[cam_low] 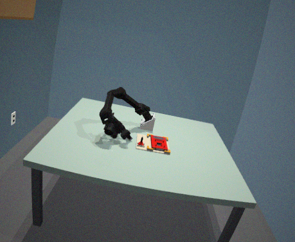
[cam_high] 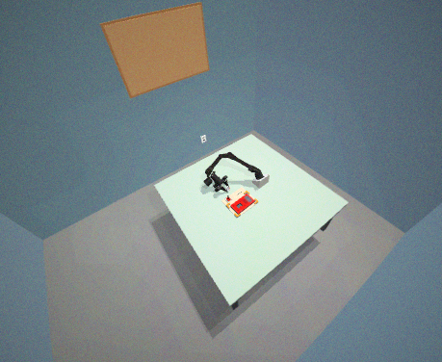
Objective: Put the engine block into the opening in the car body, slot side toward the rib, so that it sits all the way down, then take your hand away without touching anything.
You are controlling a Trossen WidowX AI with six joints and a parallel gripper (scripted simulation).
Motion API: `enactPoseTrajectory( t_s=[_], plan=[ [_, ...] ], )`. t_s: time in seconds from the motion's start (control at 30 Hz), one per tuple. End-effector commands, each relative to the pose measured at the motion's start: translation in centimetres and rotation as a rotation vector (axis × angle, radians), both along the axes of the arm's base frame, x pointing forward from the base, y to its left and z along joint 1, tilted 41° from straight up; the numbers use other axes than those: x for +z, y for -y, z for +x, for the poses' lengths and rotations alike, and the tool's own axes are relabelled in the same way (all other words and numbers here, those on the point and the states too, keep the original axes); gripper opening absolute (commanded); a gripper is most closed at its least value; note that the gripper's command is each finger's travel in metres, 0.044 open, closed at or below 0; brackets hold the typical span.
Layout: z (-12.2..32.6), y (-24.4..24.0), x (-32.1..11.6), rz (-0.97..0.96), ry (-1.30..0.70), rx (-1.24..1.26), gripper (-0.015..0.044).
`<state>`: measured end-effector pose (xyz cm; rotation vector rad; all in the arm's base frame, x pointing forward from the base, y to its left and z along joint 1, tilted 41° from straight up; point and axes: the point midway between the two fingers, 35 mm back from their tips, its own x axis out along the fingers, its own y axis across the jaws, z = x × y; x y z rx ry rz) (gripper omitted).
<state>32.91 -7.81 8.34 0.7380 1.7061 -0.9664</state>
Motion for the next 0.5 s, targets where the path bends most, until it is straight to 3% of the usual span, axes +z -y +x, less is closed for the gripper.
enactPoseTrajectory(
  t_s=[0.0,0.37,0.47],
  plan=[
    [-0.01,0.0,-0.01,0.0,0.0,0.0,0.0131],
    [-0.01,0.0,-0.01,0.0,0.0,0.0,0.042],
    [-0.01,0.0,-0.01,0.0,0.0,0.0,0.044]
  ],
)
